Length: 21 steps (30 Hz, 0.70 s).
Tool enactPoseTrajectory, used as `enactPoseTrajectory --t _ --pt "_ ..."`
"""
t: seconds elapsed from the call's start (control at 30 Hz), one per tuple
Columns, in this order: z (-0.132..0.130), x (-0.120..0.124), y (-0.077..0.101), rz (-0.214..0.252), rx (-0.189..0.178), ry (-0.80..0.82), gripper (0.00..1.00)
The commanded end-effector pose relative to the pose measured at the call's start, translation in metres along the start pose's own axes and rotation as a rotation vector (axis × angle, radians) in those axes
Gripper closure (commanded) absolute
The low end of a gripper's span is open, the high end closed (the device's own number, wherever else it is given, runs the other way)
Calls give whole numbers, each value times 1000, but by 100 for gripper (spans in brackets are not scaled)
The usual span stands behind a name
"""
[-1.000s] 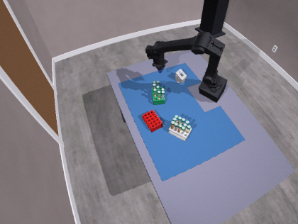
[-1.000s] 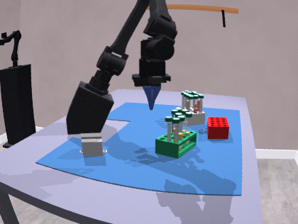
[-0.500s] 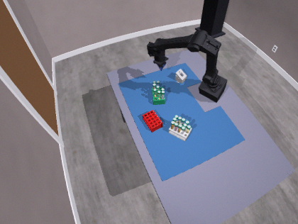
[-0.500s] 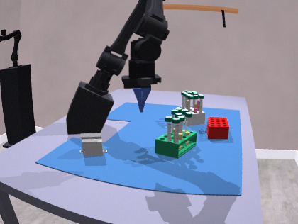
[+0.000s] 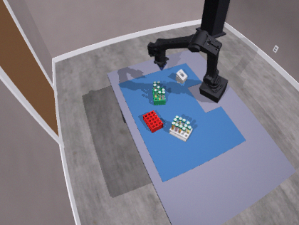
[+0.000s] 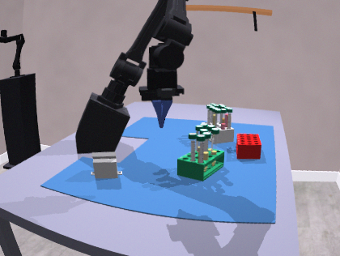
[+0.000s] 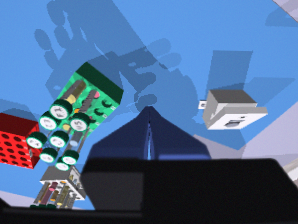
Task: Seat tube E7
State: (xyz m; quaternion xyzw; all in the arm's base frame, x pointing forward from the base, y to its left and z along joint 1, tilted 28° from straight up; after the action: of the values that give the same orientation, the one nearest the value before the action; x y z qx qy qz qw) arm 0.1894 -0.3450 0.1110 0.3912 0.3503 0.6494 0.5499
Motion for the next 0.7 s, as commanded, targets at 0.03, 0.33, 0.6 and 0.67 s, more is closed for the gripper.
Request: enactPoseTrajectory --t 0.03,0.33,0.6,0.67 --pt "16 -20 25 -60 -20 31 100" --pt "16 -20 25 -60 -20 31 100" --pt "-7 -31 21 -52 -16 16 100" --pt "-15 -35 21 -53 -15 17 100"
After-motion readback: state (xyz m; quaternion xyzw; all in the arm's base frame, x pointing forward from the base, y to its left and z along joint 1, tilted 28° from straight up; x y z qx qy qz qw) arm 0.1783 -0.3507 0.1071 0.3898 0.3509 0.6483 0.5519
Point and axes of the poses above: the point where the finger pads meet when closed, its own y axis back along the fingers, its own z axis across the jaws, x = y × z, the point moved 5 cm from there along y, back along the fingers, and after that the axes turned 11 degrees about -y, right-handed, at the moved point
